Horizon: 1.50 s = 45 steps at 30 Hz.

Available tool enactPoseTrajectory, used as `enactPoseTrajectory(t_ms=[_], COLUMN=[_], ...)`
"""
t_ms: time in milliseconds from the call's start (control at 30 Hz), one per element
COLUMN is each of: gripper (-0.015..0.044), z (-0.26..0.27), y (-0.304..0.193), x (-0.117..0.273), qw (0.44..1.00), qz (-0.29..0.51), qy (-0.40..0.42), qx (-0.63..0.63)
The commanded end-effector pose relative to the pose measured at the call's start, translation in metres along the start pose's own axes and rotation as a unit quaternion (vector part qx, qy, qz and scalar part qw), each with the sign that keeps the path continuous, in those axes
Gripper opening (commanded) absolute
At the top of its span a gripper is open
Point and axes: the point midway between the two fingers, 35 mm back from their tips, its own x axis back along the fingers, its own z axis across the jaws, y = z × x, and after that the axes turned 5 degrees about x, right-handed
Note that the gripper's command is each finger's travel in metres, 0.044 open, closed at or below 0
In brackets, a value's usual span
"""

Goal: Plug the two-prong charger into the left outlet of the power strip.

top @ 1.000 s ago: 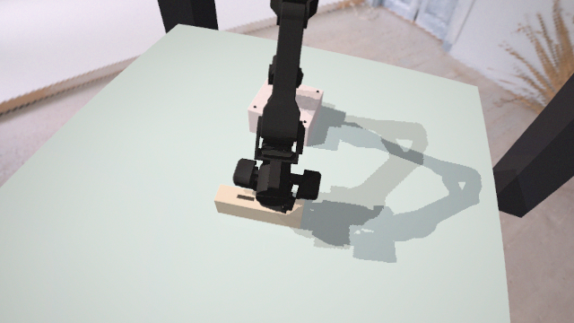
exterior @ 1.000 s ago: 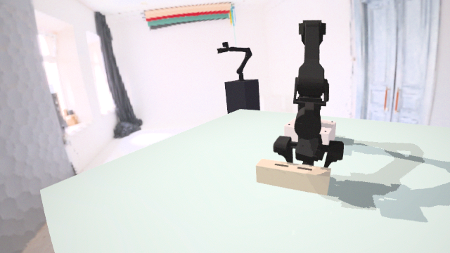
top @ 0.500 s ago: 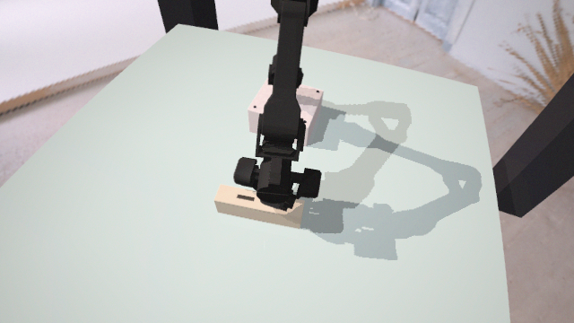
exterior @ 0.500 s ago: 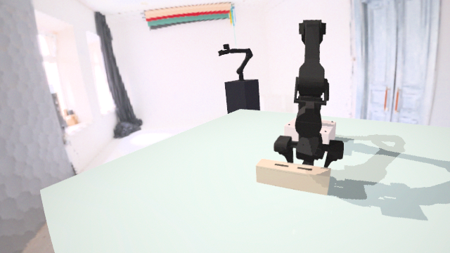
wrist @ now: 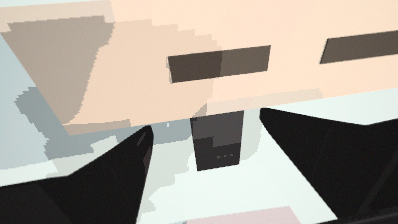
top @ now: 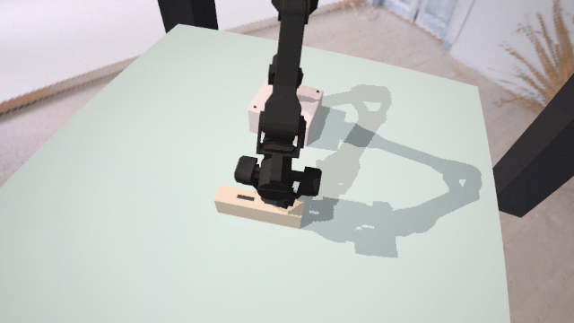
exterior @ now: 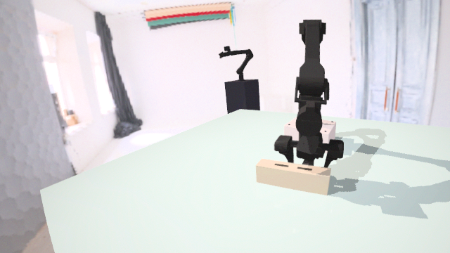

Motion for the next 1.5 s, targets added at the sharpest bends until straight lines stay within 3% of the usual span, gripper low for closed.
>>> enactPoseTrajectory(t_ms=[0,1467], gripper=[0.0440,0.0440], z=[-0.001,0.003], y=[-0.005,-0.031], x=[-0.003,-0.003], qw=[1.000,1.000], qz=[0.003,0.004], qy=[-0.002,-0.002], qx=[-0.002,-0.002])
